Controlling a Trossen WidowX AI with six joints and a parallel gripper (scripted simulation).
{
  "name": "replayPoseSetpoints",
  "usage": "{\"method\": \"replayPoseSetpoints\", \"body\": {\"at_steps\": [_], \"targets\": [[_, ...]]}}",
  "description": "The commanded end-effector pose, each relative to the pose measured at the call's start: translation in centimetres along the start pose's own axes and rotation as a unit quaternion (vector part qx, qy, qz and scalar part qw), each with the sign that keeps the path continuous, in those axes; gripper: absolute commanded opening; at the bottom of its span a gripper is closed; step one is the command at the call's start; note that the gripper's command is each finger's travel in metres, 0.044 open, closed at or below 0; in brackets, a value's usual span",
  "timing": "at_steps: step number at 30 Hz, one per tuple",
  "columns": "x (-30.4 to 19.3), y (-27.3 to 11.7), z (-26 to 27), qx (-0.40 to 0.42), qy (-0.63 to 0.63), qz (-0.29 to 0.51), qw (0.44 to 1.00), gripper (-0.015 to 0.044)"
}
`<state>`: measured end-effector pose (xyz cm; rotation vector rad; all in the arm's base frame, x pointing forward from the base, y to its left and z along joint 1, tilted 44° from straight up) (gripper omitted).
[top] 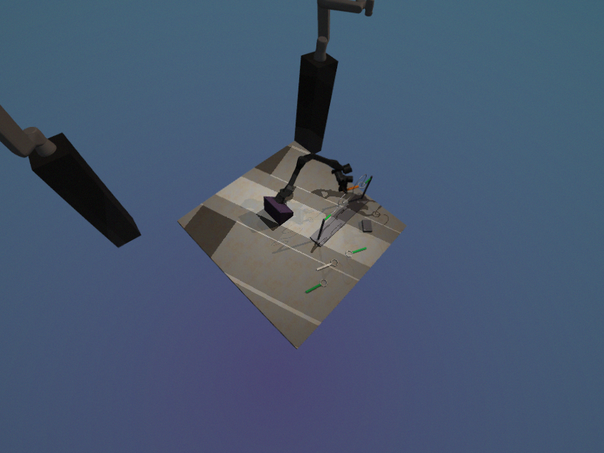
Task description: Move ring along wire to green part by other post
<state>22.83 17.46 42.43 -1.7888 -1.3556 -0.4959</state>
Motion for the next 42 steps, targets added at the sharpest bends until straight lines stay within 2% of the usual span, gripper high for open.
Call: {"method": "replayPoseSetpoints", "body": {"at_steps": [1, 21, 42], "targets": [[-0.2, 0.0, -1.2, -0.031, -0.050, 0.004, 0.998, -0.0150], [0.6, -0.7, -5.5, -0.129, -0.230, 0.014, 0.965, -0.0150], [1.9, -1.6, -7.8, -0.159, -0.287, 0.019, 0.944, -0.0150]]}}
Point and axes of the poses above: the point midway between the two fingers, 35 mm back from their tips, its own y axis out along the fingers, its own z axis across the jaws, x = y × z, the point moved 9 cm from there along -y, back along the fingers, and after that the axes turned 7 degrees about -y, right-handed, at the moved point
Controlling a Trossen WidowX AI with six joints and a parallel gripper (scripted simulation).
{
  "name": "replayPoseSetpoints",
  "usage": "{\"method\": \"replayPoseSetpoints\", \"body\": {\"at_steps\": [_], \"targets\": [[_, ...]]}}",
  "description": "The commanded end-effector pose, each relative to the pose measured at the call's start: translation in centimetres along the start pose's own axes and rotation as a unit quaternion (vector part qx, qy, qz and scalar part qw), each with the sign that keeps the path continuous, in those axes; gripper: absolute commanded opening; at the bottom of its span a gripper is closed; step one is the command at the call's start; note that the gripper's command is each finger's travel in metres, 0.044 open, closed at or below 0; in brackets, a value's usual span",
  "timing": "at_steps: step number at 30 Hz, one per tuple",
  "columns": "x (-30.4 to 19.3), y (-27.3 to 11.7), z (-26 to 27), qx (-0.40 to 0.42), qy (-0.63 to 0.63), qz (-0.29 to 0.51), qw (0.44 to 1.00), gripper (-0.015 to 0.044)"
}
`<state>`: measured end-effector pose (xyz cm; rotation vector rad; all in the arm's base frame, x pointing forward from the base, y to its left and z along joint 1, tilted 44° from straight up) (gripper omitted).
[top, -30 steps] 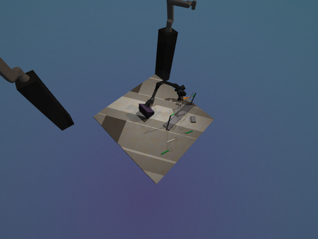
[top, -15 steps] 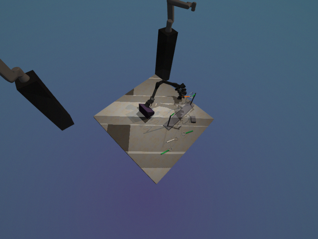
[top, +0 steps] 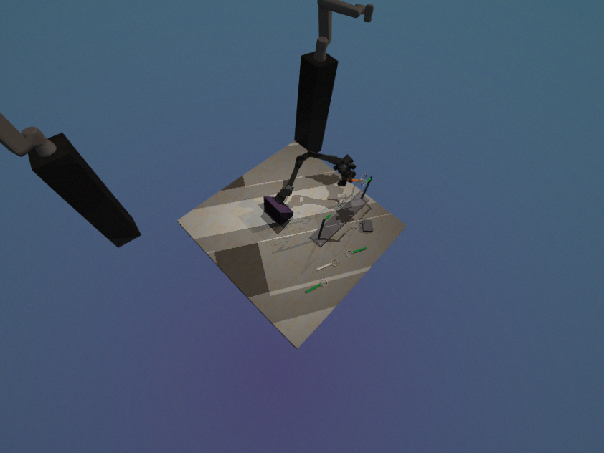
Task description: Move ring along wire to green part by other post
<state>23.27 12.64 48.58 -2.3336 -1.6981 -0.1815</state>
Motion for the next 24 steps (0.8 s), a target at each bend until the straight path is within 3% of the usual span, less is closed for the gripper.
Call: {"method": "replayPoseSetpoints", "body": {"at_steps": [1, 24], "targets": [[-0.01, -0.01, -0.51, 0.000, -0.002, 0.002, 1.000, -0.0150], [-0.09, -0.01, -1.20, 0.061, 0.106, -0.004, 0.993, -0.0150]]}}
Point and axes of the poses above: the point midway between the two fingers, 35 mm back from their tips, its own y axis out along the fingers, its own z axis across the jaws, x = y × z, the point moved 9 cm from there along -y, back along the fingers, and after that the axes turned 7 degrees about -y, right-handed, at the moved point
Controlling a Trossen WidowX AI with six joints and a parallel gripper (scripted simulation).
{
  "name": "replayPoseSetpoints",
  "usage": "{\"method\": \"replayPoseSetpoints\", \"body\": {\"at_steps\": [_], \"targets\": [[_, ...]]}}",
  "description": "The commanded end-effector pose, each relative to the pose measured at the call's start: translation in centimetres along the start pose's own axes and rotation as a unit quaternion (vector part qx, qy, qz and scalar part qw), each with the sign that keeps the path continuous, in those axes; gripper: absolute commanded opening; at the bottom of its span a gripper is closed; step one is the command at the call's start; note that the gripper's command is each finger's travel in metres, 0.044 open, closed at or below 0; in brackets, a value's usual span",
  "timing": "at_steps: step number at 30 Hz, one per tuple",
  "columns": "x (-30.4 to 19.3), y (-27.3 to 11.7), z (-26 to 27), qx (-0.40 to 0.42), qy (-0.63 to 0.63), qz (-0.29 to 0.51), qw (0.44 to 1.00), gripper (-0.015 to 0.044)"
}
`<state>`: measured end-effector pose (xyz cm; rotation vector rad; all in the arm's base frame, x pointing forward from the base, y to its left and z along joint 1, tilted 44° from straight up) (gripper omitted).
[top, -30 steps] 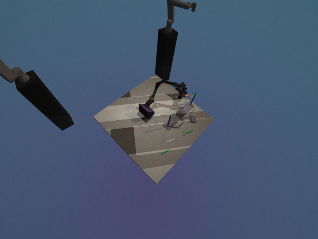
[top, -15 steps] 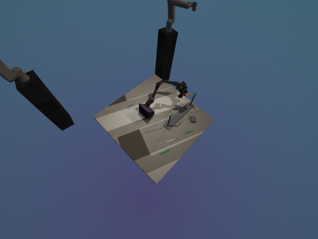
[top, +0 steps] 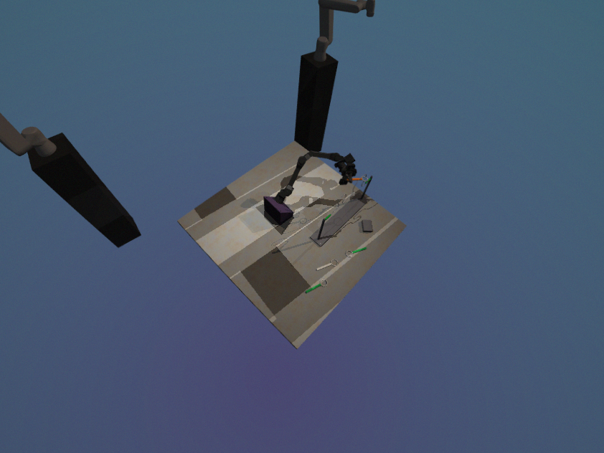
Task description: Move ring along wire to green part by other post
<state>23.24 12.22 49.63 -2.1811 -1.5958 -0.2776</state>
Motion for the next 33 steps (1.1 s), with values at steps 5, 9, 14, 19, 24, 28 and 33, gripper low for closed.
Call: {"method": "replayPoseSetpoints", "body": {"at_steps": [5, 9, 14, 19, 24, 28, 33], "targets": [[0.06, 0.03, -0.14, 0.030, 0.053, -0.004, 0.998, -0.0150], [0.05, 0.04, -0.20, 0.044, 0.077, -0.006, 0.996, -0.0150], [0.03, 0.05, -0.27, 0.062, 0.107, -0.008, 0.992, -0.0150], [0.00, 0.06, -0.33, 0.079, 0.136, -0.010, 0.987, -0.0150], [-0.02, 0.08, -0.39, 0.097, 0.166, -0.012, 0.981, -0.0150], [-0.05, 0.09, -0.44, 0.111, 0.189, -0.013, 0.976, -0.0150], [-0.09, 0.11, -0.49, 0.128, 0.218, -0.016, 0.967, -0.0150]]}}
Point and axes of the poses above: the point midway between the two fingers, 35 mm back from their tips, its own y axis out along the fingers, its own z axis across the jaws, x = y × z, the point moved 9 cm from there along -y, back along the fingers, and after that the axes turned 7 degrees about -y, right-handed, at the moved point
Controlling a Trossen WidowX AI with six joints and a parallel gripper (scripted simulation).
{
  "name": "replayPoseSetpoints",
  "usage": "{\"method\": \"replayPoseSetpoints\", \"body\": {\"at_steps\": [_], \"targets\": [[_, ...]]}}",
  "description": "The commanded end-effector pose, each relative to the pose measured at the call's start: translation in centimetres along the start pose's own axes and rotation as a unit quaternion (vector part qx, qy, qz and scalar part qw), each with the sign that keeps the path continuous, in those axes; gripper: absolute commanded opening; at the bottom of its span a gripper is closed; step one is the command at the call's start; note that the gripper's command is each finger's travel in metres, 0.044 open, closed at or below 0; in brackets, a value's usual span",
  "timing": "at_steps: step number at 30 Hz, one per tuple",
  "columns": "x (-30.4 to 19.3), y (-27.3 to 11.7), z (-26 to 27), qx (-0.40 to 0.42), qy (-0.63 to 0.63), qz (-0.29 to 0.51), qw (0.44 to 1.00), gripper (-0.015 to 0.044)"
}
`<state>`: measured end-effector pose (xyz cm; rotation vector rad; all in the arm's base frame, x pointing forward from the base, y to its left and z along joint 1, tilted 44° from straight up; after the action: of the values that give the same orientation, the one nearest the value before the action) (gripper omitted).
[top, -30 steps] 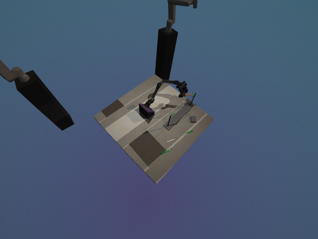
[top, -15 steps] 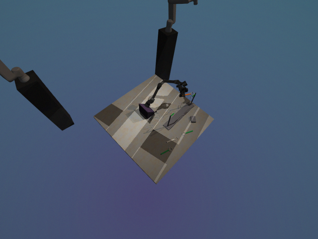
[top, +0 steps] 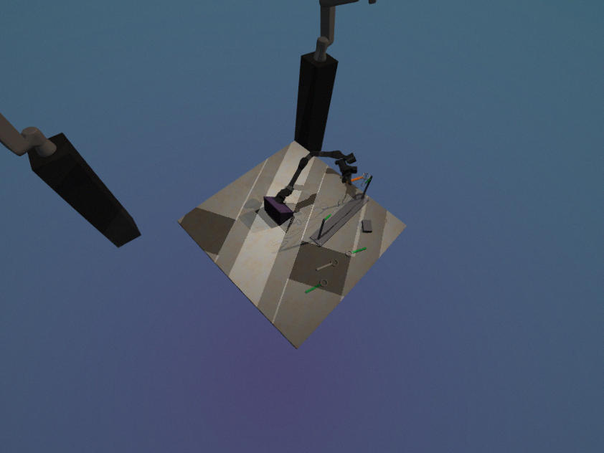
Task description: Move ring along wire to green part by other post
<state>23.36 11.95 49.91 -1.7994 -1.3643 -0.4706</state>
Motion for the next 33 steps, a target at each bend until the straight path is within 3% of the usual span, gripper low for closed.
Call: {"method": "replayPoseSetpoints", "body": {"at_steps": [1, 33], "targets": [[0.03, -0.03, -0.11, 0.017, 0.031, -0.003, 0.999, -0.0150], [-0.20, 0.13, -0.49, 0.134, 0.225, -0.020, 0.965, -0.0150]]}}
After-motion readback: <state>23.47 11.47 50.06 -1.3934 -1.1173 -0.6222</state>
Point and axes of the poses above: the point midway between the two fingers, 35 mm back from their tips, its own y axis out along the fingers, its own z axis across the jaws, x = y × z, the point moved 9 cm from there along -y, back along the fingers, and after that the axes turned 7 degrees about -y, right-handed, at the moved point
